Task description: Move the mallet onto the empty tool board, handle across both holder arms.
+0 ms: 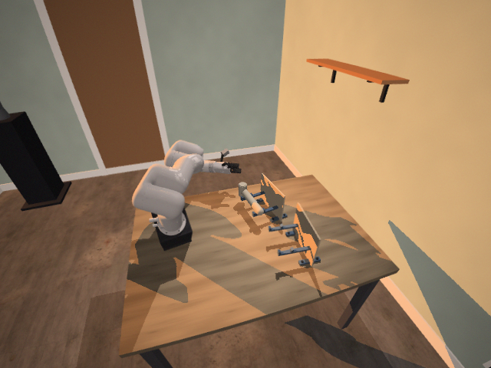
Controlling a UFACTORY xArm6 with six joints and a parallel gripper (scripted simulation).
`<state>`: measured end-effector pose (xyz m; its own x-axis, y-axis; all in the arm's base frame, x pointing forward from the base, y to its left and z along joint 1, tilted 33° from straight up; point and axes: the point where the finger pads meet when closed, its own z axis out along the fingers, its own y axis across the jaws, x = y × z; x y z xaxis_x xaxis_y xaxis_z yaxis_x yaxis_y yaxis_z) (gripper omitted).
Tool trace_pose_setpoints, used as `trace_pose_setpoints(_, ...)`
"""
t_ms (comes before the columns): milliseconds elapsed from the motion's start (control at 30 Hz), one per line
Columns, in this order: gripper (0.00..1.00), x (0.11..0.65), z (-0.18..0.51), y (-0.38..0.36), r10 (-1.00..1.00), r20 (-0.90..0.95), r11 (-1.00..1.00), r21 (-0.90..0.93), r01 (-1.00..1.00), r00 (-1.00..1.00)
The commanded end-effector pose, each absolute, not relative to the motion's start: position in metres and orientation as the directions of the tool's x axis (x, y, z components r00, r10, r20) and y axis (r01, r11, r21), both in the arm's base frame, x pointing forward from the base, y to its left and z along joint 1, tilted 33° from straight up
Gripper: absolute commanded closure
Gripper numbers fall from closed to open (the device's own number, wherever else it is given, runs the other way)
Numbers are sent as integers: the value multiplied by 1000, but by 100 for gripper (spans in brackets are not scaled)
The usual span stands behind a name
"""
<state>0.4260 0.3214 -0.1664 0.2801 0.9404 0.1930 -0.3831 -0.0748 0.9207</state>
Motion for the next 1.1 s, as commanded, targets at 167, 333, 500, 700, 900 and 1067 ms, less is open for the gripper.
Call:
trace_pose_setpoints(167,0,426,-165,323,940,198,-79,919,-385,279)
trace_pose_setpoints(333,0,426,-165,323,940,198,-79,919,-385,279)
trace_pose_setpoints(500,0,426,-165,323,940,198,-79,919,-385,279)
trace_pose_setpoints(700,0,427,-162,320,924,236,-106,913,-394,300)
trace_pose_setpoints(900,0,427,-154,306,828,405,-218,869,-444,387)
trace_pose_setpoints(1067,0,428,-150,299,756,495,-275,834,-479,429)
